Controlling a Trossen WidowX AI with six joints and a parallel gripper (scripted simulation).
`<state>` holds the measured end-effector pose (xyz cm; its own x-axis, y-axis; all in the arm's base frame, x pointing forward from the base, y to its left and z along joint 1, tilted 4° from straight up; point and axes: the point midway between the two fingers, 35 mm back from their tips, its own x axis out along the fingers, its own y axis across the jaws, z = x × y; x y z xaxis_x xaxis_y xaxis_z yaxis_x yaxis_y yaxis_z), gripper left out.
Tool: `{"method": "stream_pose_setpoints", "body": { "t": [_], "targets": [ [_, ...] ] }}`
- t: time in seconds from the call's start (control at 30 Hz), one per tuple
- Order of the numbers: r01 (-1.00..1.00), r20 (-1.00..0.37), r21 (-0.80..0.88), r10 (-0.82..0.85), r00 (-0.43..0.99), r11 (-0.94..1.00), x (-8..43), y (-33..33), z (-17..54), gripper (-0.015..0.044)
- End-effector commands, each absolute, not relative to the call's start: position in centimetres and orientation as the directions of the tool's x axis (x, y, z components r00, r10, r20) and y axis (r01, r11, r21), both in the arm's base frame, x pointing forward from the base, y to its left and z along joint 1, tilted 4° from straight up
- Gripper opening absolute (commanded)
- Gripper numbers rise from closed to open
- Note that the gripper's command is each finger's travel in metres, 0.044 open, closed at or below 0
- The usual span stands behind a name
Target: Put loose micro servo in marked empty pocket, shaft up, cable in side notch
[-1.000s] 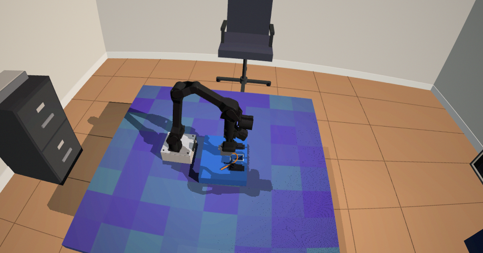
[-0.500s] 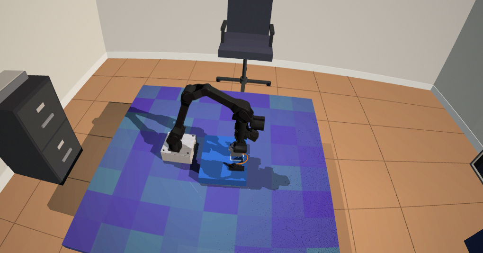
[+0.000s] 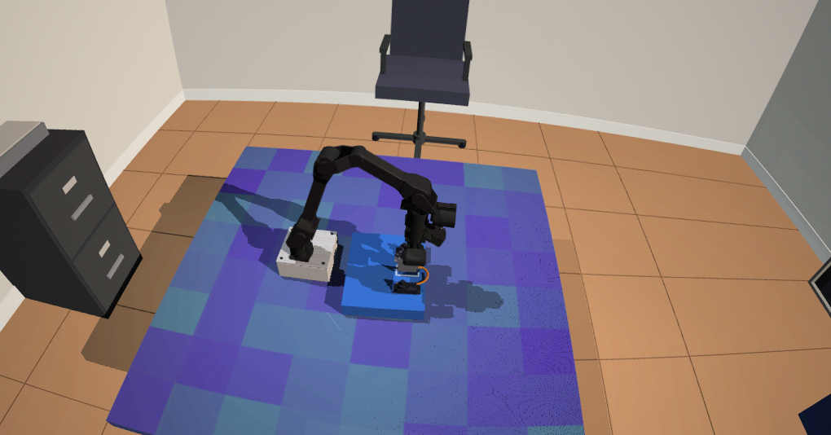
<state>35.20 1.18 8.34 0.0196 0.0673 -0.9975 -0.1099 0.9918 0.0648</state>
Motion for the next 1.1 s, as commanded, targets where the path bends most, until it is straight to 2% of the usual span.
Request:
{"method": "stream_pose_setpoints", "body": {
  "t": [0.0, 1.07],
  "targets": [
    [-0.106, -0.997, 0.067, 0.070, 0.029, 0.992, 35.3, 1.3, 8.0, 0.0000],
    [-0.106, -0.997, 0.067, 0.070, 0.029, 0.992, 35.5, 1.4, 6.7, 0.0000]
  ]
}}
